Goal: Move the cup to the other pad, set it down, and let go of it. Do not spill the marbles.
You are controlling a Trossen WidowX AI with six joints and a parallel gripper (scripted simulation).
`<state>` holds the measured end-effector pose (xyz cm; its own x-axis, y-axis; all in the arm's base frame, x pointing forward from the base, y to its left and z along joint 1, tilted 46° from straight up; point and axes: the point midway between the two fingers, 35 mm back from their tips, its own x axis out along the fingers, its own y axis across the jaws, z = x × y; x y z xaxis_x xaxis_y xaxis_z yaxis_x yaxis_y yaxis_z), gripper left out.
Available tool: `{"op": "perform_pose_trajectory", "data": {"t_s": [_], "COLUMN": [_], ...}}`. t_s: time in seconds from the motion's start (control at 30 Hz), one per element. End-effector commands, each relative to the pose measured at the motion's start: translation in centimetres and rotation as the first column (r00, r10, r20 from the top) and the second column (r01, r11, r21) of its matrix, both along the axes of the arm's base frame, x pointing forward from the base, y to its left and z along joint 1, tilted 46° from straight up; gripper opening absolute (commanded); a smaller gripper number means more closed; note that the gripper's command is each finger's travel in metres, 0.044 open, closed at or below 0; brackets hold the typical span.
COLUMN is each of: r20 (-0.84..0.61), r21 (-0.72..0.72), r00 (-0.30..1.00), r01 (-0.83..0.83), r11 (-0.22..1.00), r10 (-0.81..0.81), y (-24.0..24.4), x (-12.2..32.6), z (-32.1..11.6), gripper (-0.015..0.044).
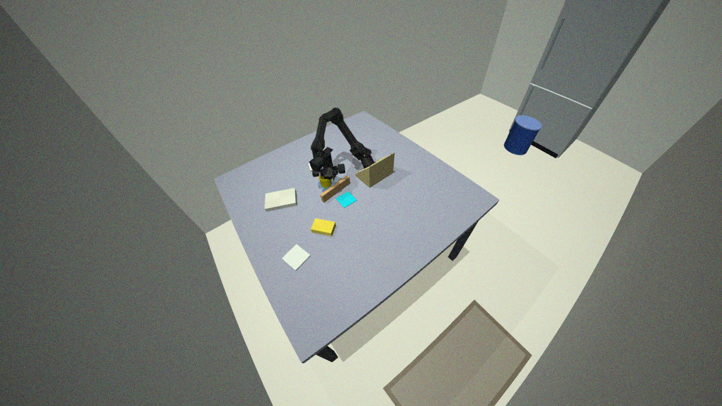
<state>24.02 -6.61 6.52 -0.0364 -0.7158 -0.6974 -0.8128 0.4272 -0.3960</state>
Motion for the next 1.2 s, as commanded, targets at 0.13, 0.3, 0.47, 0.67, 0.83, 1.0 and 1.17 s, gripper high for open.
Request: {"op": "perform_pose_trajectory", "data": {"t_s": [0.13,0.3,0.47,0.67,0.83,1.0,1.17], "r20": [0.001,0.001,0.001,0.001,0.000,0.000,-0.001], "r21": [0.000,0.000,0.000,0.001,0.003,0.005,0.005], "r00": [1.000,1.000,1.000,1.000,1.000,1.000,1.000], "r01": [0.001,0.001,0.001,0.001,0.000,-0.002,-0.003], "r11": [1.000,1.000,1.000,1.000,1.000,1.000,1.000], "r10": [-0.001,-0.001,-0.001,-0.001,0.000,0.002,0.003], "y": [0.0,0.0,0.0,0.1,1.0,2.1,3.2], "x": [0.0,0.0,0.0,0.0,0.2,0.4,0.6], "z": [0.0,0.0,0.0,0.1,0.9,1.9,2.9], "gripper": [0.0100,0.0067,0.0033,0.0000,0.0000,0.0000,0.0000]}}
